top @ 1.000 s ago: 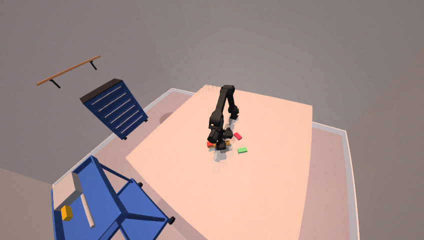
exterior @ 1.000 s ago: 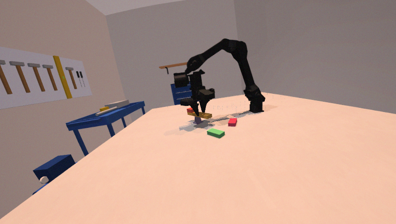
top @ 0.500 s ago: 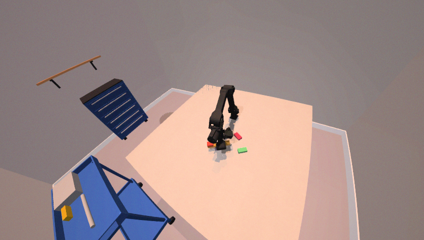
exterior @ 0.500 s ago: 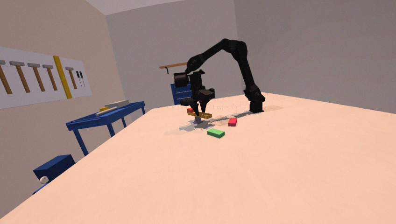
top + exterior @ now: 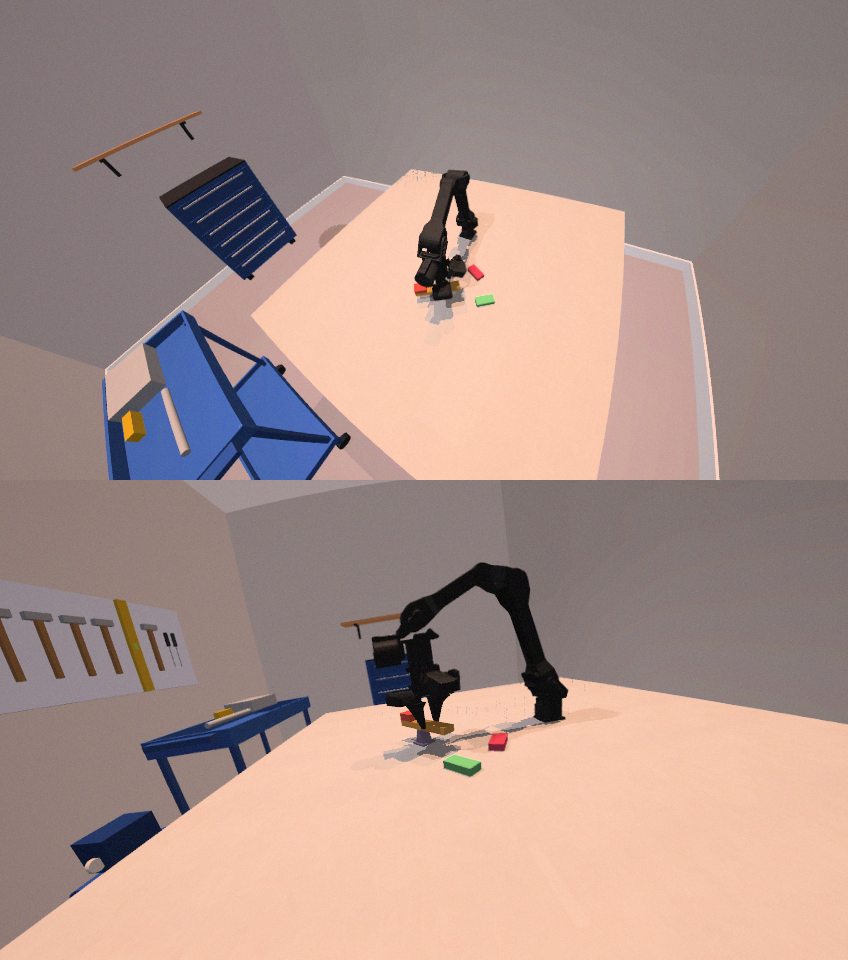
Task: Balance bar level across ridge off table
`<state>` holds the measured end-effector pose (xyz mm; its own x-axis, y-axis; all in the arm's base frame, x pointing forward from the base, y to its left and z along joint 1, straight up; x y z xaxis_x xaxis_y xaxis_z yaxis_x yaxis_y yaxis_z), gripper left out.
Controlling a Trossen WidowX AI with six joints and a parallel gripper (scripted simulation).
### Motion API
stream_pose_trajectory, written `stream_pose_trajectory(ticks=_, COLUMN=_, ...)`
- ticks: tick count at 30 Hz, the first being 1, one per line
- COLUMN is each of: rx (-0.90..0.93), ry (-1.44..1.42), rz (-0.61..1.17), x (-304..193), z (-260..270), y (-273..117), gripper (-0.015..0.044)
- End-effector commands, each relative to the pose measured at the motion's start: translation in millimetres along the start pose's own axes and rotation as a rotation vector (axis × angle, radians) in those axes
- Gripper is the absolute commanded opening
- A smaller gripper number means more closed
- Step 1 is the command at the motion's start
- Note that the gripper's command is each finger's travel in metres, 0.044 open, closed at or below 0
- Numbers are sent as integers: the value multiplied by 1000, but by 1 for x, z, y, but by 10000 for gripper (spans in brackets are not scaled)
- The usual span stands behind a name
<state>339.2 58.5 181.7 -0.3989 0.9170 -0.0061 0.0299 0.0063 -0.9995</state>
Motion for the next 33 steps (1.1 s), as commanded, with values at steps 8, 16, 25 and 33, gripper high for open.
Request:
stream_pose_trajectory(ticks=8, rx=0, ry=0, rz=0, x=0, z=0, y=0, gripper=369)
stream_pose_trajectory(ticks=16, rx=0, ry=0, rz=0, x=-1, z=-3, y=-18, gripper=440)
stream_pose_trajectory(ticks=25, rx=0, ry=0, rz=0, x=0, z=0, y=-100, gripper=440)
stream_pose_trajectory(ticks=33, rx=0, ry=0, rz=0, x=0, z=0, y=-100, gripper=440)
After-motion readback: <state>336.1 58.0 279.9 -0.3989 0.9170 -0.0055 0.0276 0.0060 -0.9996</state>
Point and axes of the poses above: the point midway between the two fingers, 35 mm back from their tips, its own y axis out along the fingers, its own z axis across the jaws, x = y × z, the point moved 9 cm from there along -y, back along the fingers, and after that the axes turned 13 degrees about y, right-handed, at the moved point
